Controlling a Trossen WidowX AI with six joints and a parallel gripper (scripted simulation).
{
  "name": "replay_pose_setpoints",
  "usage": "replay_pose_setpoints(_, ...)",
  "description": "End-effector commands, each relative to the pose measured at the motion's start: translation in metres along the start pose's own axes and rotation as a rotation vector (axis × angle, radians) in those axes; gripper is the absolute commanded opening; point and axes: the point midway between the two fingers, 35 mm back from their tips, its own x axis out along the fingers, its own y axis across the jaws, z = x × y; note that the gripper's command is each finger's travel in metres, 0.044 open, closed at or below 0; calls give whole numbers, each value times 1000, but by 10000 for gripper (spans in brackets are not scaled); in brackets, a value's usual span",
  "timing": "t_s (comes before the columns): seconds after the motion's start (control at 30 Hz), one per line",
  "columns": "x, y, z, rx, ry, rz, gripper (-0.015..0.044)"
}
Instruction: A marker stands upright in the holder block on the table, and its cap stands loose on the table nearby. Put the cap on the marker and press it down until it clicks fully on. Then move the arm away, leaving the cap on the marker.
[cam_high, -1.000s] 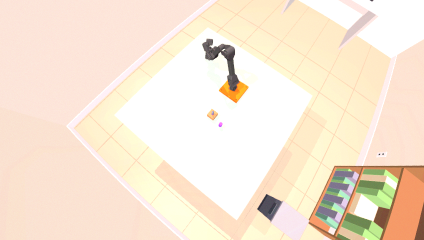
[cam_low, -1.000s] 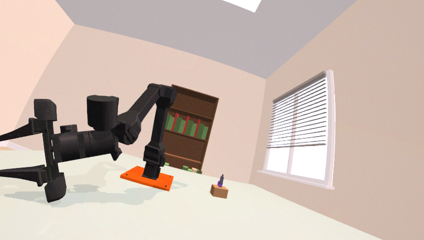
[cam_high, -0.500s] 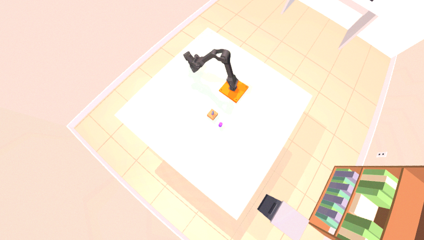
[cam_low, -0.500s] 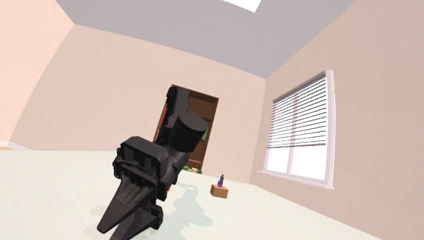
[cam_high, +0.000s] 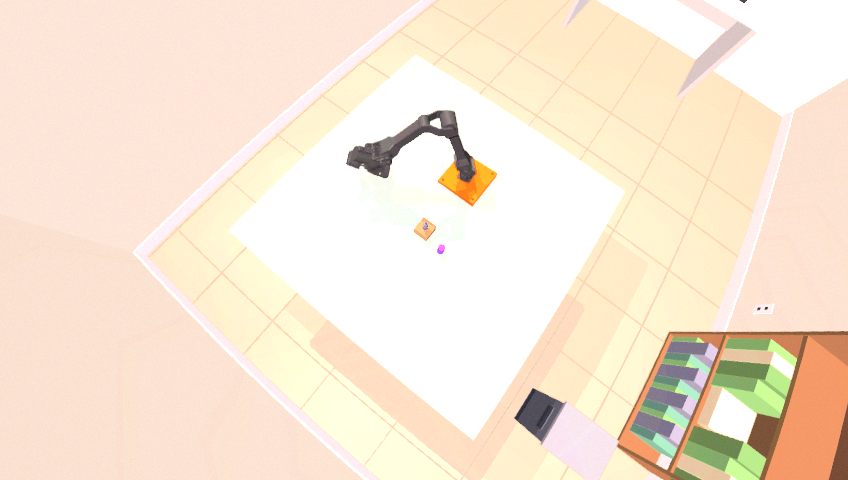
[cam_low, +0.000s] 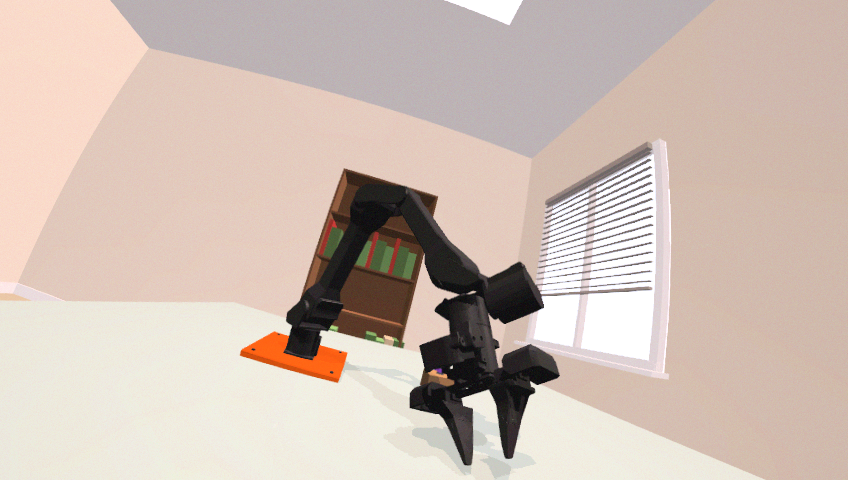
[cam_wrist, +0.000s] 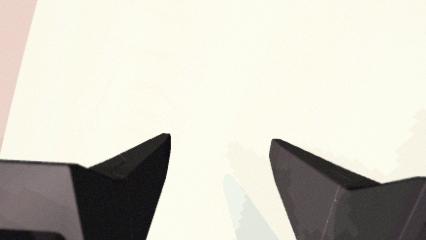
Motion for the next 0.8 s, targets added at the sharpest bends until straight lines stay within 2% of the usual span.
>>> replay_pose_setpoints(0.0,-31,-6,-67,-186,124,-36,243)
replay_pose_setpoints(0.4,-144,-71,-208,-724,401,-117,243)
replay_pose_setpoints(0.6,-211,-126,-250,-991,513,-181,243)
replay_pose_setpoints(0.77,-271,-178,-266,-1226,588,-234,243)
